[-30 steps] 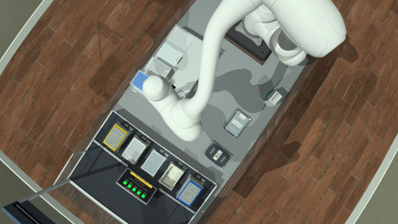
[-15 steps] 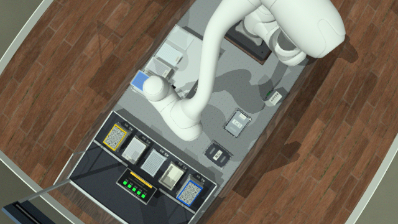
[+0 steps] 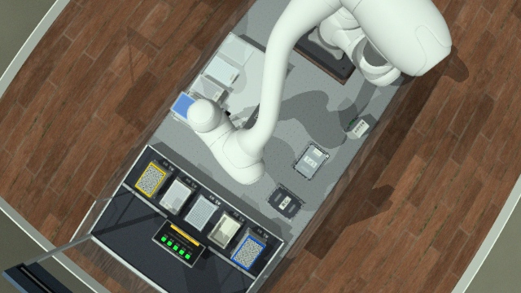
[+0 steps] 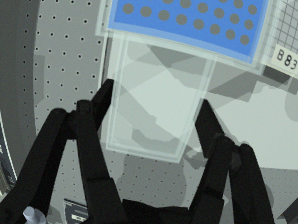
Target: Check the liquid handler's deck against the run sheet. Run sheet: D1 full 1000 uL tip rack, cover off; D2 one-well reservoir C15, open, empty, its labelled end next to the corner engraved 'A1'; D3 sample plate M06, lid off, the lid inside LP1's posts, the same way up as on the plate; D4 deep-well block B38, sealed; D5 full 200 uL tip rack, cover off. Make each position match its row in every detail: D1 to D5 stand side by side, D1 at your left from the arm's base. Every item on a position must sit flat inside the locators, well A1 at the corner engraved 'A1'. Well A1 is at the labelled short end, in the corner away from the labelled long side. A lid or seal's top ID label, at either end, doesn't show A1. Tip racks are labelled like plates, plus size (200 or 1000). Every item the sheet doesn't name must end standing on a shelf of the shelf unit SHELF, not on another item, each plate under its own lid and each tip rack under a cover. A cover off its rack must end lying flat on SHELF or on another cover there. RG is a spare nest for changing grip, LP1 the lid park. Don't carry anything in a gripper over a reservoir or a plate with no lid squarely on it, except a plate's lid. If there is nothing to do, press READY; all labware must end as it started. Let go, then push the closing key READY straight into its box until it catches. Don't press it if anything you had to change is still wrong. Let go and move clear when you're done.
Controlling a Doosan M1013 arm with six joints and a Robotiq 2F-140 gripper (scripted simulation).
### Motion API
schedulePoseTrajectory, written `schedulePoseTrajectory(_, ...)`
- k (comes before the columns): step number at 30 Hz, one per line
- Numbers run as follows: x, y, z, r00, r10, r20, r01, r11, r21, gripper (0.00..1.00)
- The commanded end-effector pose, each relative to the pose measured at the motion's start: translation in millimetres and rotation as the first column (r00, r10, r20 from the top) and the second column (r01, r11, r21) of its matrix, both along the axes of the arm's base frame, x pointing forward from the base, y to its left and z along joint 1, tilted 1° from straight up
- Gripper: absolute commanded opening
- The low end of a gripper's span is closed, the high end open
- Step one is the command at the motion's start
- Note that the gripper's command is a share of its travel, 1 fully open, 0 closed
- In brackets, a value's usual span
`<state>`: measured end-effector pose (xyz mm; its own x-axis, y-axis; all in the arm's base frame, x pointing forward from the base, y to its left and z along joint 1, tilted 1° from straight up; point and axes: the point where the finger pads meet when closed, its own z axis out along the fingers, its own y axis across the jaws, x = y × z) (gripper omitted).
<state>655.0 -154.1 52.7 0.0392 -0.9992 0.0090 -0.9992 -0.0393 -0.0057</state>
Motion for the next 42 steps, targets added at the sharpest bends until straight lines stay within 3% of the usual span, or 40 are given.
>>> schedulePoseTrajectory(1,0.5,0.0,0.8,1.0,0.0,0.001,0.0,1.0,0.0,0.67)
schedulePoseTrajectory(42,0.4,0.0,5.8,1.0,0.0,0.001,0.0,1.0,0.0,0.67)
